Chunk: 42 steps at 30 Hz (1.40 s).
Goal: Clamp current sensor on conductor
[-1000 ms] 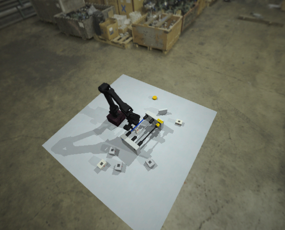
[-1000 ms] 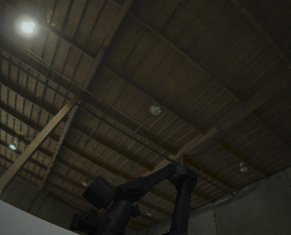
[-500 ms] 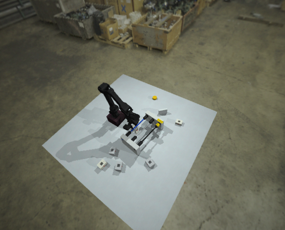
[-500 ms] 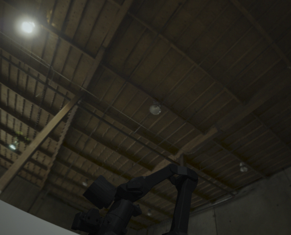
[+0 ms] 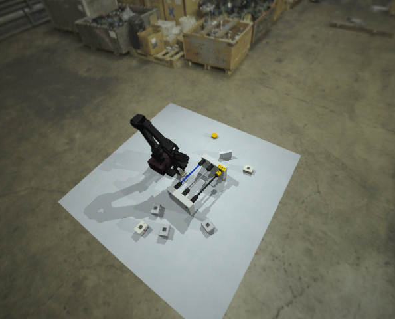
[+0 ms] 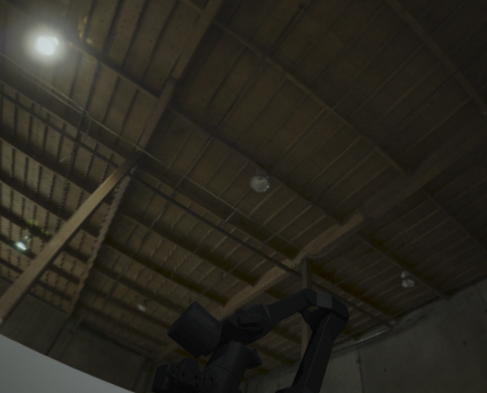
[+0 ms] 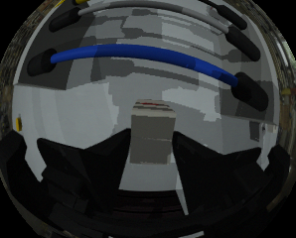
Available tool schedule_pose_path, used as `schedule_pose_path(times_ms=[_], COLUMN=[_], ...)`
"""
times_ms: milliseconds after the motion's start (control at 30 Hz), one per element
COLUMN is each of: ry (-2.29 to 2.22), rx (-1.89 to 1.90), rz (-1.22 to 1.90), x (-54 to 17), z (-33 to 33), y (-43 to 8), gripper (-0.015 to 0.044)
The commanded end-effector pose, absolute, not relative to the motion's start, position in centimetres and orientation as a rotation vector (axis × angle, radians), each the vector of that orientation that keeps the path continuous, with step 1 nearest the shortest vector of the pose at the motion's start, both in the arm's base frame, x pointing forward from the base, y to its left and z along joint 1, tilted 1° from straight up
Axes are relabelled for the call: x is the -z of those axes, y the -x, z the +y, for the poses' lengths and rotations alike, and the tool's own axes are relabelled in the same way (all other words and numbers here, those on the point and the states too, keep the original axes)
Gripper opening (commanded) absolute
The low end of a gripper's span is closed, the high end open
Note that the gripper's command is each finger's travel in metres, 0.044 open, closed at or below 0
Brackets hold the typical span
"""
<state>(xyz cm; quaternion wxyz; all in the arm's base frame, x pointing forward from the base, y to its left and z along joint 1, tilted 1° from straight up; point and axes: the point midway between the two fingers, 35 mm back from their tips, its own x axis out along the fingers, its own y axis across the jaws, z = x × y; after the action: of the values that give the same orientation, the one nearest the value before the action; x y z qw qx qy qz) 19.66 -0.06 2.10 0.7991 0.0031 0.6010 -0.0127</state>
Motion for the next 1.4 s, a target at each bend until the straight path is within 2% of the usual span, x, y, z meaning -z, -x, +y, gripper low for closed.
schedule_pose_path(times_ms=[0, 400, 800, 833, 933, 1100, 1233, 1367], ry=[-0.008, -0.008, -0.006, -0.006, -0.006, -0.008, 0.006, 0.281], rx=[0.032, 0.032, 0.026, 0.026, 0.026, 0.032, 0.021, -0.200], rz=[1.294, 1.294, 1.291, 1.291, 1.291, 1.295, 1.298, 1.343], x=[-1.9, -1.2, -1.6, -1.6, -1.8, -6.7, -6.9, -7.1], z=[0.0, 0.1, 0.1, 0.1, 0.1, 0.2, 0.2, 0.2], y=[-18.4, -17.6, -17.8, -17.8, -17.7, -16.1, -16.0, -16.4], gripper=[0.0000, 0.0000, 0.0315, 0.0328, 0.0328, 0.0328, 0.0320, 0.0320])
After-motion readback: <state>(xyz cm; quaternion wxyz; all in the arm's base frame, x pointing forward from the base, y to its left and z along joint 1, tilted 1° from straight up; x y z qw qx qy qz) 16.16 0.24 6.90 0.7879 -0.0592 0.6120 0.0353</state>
